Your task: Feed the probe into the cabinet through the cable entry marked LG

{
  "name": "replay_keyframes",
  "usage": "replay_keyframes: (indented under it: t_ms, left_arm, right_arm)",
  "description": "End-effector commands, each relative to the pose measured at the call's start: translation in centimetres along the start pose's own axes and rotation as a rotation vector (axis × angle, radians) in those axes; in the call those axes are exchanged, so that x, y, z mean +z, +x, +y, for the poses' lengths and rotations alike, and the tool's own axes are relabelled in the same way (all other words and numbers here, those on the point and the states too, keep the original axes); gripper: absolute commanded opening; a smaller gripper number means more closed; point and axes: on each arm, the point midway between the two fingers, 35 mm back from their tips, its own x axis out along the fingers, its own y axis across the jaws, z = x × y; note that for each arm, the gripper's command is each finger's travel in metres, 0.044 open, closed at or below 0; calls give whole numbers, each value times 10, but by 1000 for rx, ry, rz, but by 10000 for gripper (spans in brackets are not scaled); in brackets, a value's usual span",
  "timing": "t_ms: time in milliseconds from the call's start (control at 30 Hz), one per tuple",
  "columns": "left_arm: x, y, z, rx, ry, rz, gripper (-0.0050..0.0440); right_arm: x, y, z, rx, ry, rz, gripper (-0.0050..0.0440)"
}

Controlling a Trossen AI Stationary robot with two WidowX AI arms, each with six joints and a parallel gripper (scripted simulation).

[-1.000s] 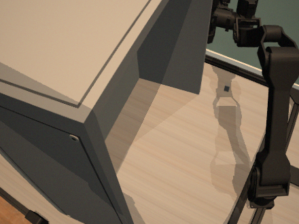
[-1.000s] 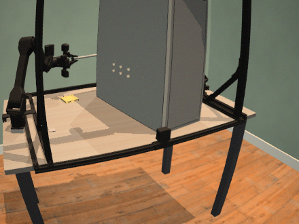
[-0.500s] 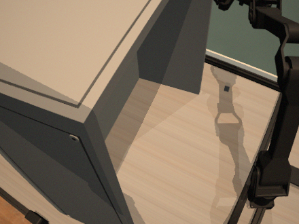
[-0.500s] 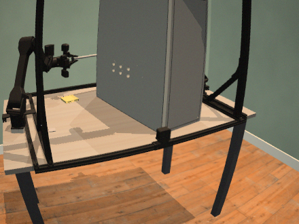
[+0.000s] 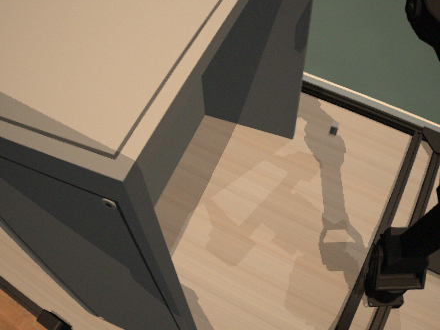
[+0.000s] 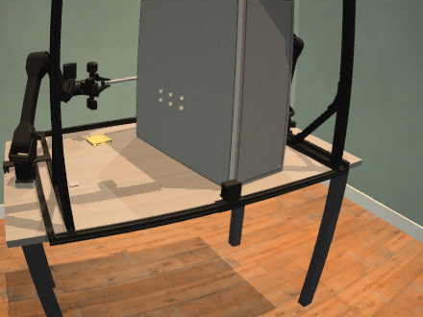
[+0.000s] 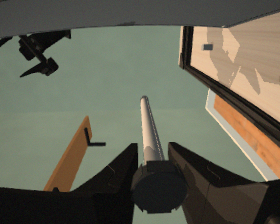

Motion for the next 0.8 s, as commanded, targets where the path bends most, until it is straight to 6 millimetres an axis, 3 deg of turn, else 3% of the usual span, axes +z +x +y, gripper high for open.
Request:
replay_keyframes:
  t_ms: [0, 133, 200, 367, 500, 700, 767]
  left_arm:
    - [-1, 0, 0, 0, 2, 4, 0]
    - [-1, 0, 0, 0, 2, 4, 0]
    - [-1, 0, 0, 0, 2, 4, 0]
    - [-1, 0, 0, 0, 2, 4, 0]
    - [-1, 0, 0, 0, 2, 4, 0]
    - [-1, 0, 0, 0, 2, 4, 0]
    - [-1, 0, 0, 0, 2, 4, 0]
  right_arm:
    - [38, -31, 53, -11, -189, -129, 440]
    - [72, -72, 110, -33, -377, -269, 440]
    - [72, -72, 110, -33, -377, -269, 440]
    - [104, -141, 182, -89, -612, -464, 440]
    - [115, -195, 227, -144, -756, -598, 440]
    - [116, -295, 291, -270, -963, -821, 440]
    - [116, -295, 291, -270, -963, -821, 440]
